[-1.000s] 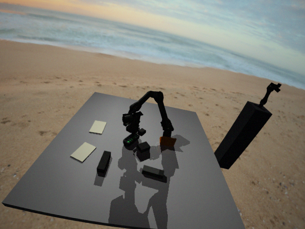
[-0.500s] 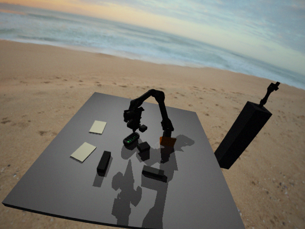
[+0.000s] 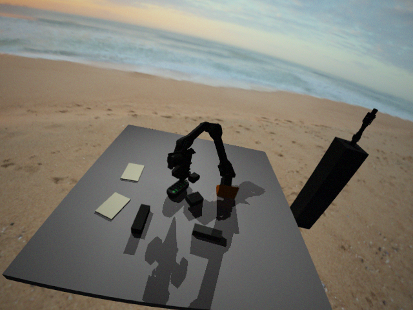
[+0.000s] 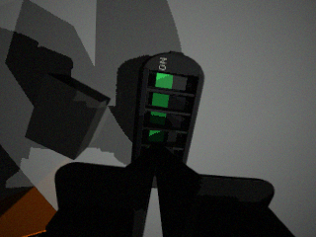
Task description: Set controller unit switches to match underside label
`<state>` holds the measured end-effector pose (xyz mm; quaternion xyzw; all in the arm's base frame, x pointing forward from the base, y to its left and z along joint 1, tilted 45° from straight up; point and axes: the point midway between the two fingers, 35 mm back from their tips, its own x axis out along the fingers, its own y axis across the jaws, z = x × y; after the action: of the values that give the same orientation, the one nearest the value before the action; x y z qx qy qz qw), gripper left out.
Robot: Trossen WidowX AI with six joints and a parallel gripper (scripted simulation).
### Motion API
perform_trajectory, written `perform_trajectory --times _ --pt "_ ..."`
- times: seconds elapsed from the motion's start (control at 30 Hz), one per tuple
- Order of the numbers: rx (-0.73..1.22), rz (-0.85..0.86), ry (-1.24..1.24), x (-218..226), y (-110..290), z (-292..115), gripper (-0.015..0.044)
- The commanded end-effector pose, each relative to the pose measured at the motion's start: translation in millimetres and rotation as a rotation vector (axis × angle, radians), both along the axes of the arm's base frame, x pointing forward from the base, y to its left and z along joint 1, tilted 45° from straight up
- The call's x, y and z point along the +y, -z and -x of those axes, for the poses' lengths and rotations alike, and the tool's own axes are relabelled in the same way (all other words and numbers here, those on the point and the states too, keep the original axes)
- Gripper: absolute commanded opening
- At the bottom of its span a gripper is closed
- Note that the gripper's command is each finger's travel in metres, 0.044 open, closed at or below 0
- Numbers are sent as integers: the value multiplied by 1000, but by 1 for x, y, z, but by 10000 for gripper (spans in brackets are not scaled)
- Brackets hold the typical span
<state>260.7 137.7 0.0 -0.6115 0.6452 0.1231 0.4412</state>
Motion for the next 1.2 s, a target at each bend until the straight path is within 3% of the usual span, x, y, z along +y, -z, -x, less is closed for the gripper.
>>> perform_trajectory --times 0.0,1.17 --pt "9 9 -3 -7 6 0 0" --pt "7 9 -3 -24 24 -3 0"
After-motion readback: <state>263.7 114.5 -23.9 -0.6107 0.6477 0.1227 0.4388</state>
